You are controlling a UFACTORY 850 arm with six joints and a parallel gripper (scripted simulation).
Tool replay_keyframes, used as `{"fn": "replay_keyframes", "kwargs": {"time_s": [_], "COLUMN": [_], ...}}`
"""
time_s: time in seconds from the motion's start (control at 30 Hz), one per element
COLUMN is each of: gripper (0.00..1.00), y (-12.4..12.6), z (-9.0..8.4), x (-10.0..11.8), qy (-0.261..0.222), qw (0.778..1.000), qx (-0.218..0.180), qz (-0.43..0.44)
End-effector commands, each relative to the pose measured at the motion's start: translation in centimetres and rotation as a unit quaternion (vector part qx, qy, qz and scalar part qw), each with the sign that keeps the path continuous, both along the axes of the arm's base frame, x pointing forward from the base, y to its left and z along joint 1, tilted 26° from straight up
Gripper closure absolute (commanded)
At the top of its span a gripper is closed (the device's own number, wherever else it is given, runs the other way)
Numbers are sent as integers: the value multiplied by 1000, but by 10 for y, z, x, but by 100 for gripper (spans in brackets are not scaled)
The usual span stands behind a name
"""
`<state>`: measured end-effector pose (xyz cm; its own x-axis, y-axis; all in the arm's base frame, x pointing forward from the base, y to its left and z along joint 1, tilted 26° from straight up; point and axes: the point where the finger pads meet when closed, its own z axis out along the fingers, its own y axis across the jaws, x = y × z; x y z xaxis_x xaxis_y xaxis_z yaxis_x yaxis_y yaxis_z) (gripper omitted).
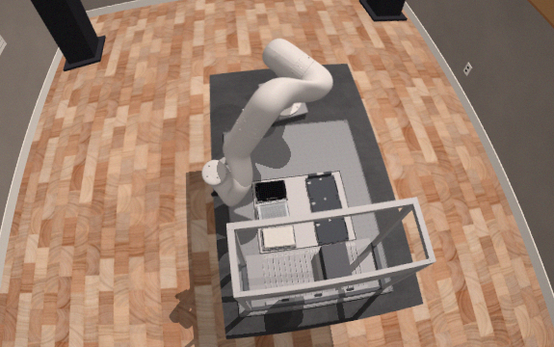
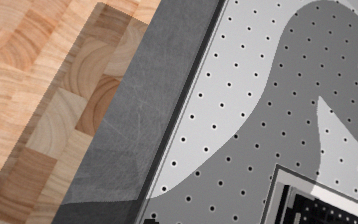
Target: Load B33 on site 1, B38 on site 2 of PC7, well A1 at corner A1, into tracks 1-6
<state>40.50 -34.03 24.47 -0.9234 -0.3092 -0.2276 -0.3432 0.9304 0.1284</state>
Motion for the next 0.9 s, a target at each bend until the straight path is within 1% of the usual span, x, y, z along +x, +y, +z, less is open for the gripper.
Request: {"fn": "replay_keyframes", "kwargs": {"time_s": [0.0,0.2,0.27,0.33,0.37,0.6,0.83,0.87], "gripper": [0,0,0,0,0,0,0,0], "y": [4,15,15,15,18,29,36,36], "z": [2,4,4,4,5,7,9,9], "x": [2,5,5,5,6,8,10,10], "qy": [-25,-52,-60,-60,-65,-93,-118,-118], "qw": [997,985,979,979,975,943,898,898], "qx": [-13,-35,-42,-42,-46,-73,-101,-101], "qz": [68,161,192,192,207,312,411,411]}}
